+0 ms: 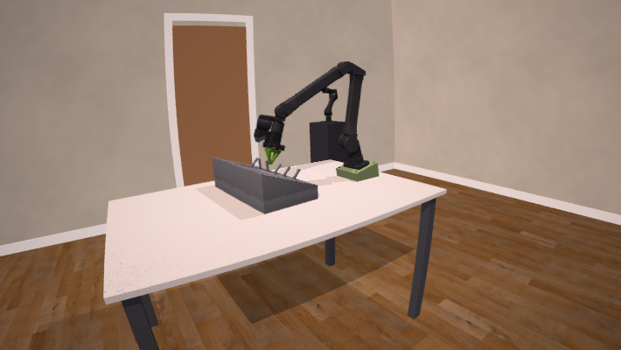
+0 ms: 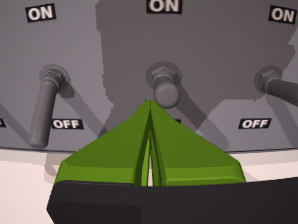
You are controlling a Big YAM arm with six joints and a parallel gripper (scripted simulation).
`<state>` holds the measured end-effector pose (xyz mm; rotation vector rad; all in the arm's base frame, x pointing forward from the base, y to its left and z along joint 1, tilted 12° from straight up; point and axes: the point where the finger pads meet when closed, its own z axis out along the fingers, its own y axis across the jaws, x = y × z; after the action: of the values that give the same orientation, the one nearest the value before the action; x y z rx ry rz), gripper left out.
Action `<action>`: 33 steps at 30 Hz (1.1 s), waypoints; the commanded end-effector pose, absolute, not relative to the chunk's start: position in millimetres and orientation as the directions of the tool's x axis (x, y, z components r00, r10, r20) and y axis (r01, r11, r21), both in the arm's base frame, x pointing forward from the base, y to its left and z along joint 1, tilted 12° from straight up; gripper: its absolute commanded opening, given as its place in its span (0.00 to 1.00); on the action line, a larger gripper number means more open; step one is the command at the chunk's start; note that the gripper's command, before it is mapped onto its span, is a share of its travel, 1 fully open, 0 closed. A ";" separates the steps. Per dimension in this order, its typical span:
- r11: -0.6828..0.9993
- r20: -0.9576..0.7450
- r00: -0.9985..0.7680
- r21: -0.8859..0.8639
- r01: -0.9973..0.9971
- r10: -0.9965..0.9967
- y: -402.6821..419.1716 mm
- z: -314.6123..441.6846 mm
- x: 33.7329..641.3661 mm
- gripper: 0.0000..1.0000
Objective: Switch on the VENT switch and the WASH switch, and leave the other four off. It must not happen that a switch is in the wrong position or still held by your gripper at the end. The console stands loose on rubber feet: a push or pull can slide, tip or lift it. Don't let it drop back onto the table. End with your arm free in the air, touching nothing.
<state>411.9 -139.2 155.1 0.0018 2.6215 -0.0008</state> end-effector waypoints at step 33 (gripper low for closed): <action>0.999 -0.599 -0.801 -0.051 0.001 -0.030 -158.9 197.2 442.1 0.00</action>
<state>411.8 -139.3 155.1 0.0017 2.6194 0.0064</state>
